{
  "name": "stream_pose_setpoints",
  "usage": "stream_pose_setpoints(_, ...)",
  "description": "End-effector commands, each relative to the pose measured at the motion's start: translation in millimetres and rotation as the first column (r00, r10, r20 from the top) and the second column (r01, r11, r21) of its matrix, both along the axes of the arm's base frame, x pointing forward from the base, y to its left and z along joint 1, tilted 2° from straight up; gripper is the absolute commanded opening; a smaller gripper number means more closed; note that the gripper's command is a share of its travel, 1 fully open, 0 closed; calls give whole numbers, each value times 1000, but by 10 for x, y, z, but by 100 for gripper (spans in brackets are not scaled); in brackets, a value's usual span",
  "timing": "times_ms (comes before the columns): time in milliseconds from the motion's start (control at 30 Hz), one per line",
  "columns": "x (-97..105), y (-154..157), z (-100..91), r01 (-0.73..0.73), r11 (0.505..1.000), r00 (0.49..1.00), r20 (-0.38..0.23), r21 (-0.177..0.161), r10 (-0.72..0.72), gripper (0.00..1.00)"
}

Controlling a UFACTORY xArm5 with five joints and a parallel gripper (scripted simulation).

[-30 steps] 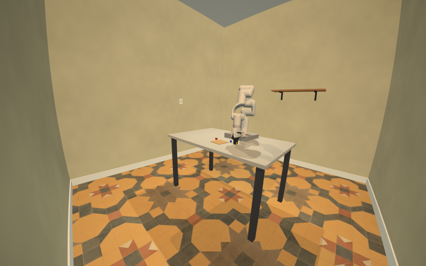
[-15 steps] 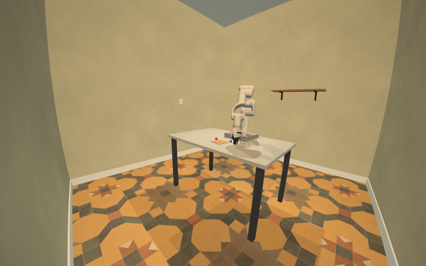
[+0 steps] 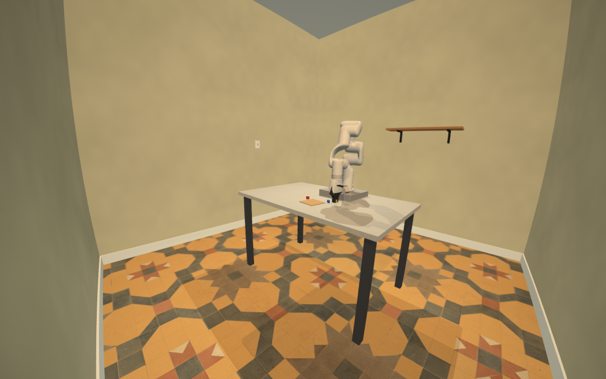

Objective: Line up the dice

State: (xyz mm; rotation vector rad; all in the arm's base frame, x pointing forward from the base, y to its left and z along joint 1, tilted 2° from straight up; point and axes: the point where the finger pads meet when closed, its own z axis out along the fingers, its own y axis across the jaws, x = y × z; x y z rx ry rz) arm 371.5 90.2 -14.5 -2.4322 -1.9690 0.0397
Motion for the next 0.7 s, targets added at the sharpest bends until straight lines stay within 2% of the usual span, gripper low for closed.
stream_pose_setpoints(0,14,2,201,0,1000,1000,2,1,0,15)
stream_pose_setpoints(167,24,3,571,0,1000,1000,2,1,0,15)
stream_pose_setpoints(267,28,3,715,0,1000,1000,2,1,0,15)
stream_pose_setpoints(367,30,3,774,0,1000,1000,2,1,0,15)
stream_pose_setpoints(667,30,3,779,0,1000,1000,2,1,0,15)
